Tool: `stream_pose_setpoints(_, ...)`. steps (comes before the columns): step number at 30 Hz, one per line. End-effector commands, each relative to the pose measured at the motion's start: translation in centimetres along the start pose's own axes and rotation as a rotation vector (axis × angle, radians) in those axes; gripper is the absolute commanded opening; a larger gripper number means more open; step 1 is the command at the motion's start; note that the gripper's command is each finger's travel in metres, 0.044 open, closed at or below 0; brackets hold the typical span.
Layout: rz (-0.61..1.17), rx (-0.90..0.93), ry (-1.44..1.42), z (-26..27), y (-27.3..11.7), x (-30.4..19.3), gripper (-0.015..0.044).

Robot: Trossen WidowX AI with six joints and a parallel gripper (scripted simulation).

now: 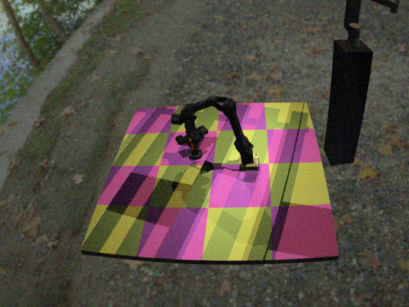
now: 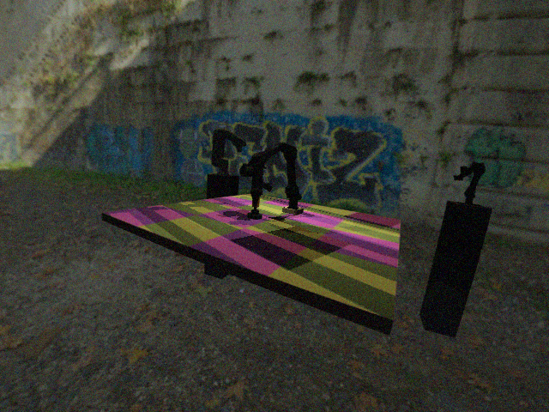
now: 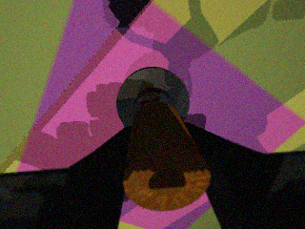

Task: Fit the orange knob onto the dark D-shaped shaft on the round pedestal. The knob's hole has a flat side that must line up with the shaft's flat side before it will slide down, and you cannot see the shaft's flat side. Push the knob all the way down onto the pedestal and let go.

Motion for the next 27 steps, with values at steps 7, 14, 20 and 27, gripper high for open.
stream_pose_setpoints(7, 0.001, -0.004, 0.712, 0.07, 0.20, -0.05, 0.0000)
stream_pose_setpoints(14, 0.000, -0.004, 1.201, 0.14, 0.12, -0.01, 0.0000)
stream_pose_setpoints(20, -0.001, -0.004, 1.620, 0.12, -0.08, -0.01, 0.0000)
stream_pose_setpoints(27, -0.002, -0.004, 2.088, 0.09, -0.27, 0.03, 0.0000)
Point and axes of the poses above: the point midway between the two fingers, 35 mm back from their tips, its own y axis out along the fingers, its own z axis across the jaws, x = y × z, the point moved 2 cm from there along -y, back along the fingers, and after that the axes turned 14 degrees about y, right-handed, at the moved point
